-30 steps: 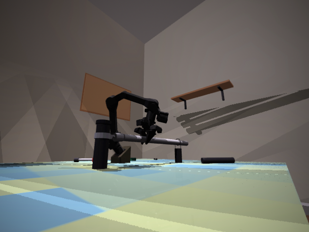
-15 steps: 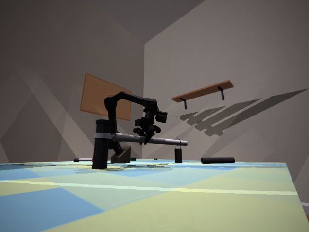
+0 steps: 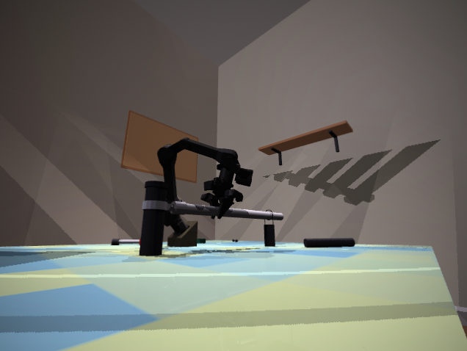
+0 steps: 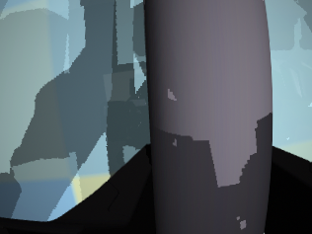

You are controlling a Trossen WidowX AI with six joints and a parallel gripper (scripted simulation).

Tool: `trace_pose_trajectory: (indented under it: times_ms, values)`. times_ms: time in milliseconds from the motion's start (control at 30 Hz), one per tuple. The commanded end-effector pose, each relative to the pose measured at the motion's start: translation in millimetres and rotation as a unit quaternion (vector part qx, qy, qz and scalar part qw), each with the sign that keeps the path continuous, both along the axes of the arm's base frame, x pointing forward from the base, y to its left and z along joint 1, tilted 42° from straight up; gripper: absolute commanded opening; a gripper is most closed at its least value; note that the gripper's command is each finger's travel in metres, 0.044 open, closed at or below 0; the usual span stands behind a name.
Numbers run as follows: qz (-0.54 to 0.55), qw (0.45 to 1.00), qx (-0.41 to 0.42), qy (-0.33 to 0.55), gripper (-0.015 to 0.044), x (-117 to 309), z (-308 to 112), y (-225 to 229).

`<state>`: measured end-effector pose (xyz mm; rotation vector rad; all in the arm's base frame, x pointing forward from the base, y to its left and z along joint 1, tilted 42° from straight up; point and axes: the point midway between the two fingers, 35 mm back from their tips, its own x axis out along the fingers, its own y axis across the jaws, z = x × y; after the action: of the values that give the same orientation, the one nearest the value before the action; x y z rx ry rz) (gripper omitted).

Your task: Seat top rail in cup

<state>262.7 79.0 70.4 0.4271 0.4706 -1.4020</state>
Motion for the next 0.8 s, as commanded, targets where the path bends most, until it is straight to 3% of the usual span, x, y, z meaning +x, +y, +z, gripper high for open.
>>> trace_pose_trajectory:
  times_ms: [0, 767]
  values:
    - [0.003, 1.000, -0.001, 0.000, 0.0000, 1.4, 1.3, 0.0]
    - [0.006, 1.000, -0.004, 0.003, 0.0000, 4.4, 3.9, -0.3]
